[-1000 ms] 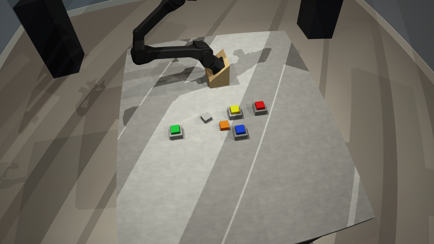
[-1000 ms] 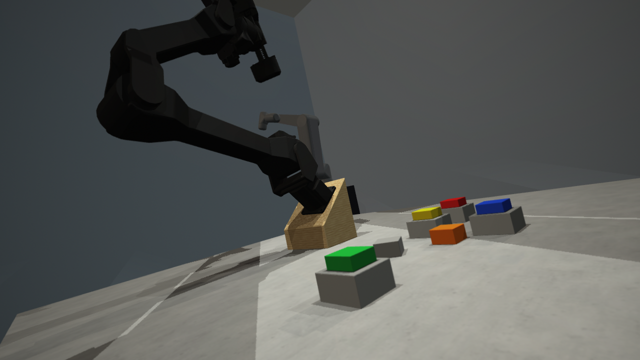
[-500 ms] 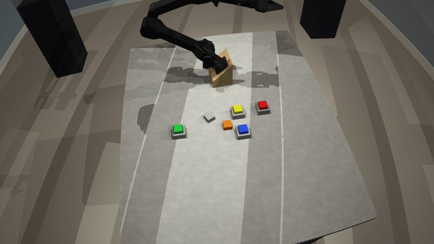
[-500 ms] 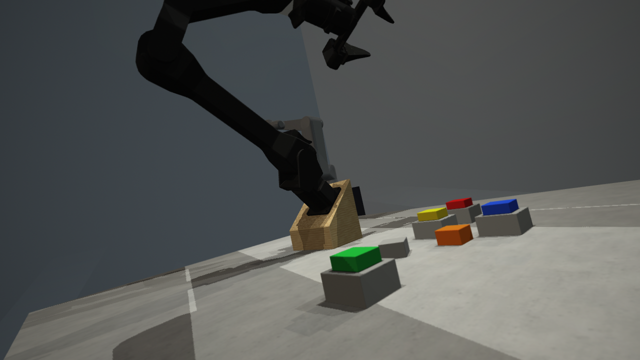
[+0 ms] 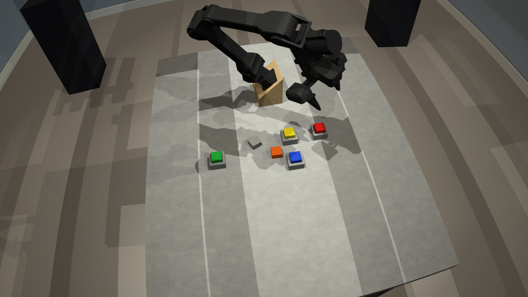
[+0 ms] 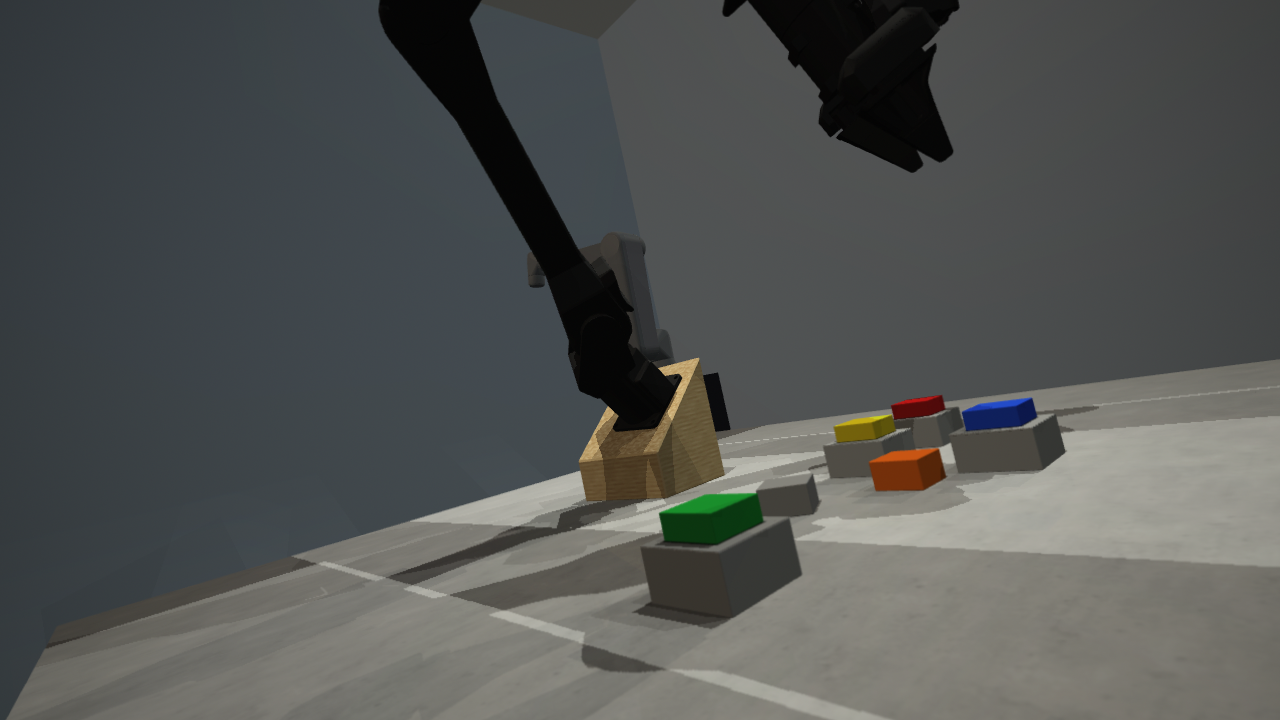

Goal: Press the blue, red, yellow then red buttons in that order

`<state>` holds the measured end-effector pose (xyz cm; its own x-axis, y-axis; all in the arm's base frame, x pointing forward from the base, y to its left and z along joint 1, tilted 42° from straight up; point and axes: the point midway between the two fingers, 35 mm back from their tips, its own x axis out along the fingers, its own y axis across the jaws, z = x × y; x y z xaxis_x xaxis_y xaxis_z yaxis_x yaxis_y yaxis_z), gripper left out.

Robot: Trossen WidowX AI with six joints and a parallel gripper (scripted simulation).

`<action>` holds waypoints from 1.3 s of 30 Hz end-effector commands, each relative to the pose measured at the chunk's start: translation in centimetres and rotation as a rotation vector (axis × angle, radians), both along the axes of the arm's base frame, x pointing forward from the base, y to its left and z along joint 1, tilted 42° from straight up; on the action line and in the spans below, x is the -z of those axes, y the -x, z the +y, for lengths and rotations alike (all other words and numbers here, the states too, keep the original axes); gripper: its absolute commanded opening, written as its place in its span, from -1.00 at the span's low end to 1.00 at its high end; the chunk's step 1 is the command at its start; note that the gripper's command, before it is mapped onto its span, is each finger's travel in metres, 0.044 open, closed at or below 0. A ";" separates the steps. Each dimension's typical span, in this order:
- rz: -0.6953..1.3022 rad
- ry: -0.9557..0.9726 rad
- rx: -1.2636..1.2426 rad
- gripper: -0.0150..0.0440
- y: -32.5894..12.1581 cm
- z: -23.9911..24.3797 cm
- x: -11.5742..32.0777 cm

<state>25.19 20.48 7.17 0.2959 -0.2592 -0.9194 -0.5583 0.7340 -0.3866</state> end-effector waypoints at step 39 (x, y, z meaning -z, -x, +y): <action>-0.100 0.320 0.672 -0.42 -5.2 -16.4 6.5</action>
<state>30.30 4.13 0.70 0.0548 -0.6618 -0.7477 0.0220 0.7494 -0.6617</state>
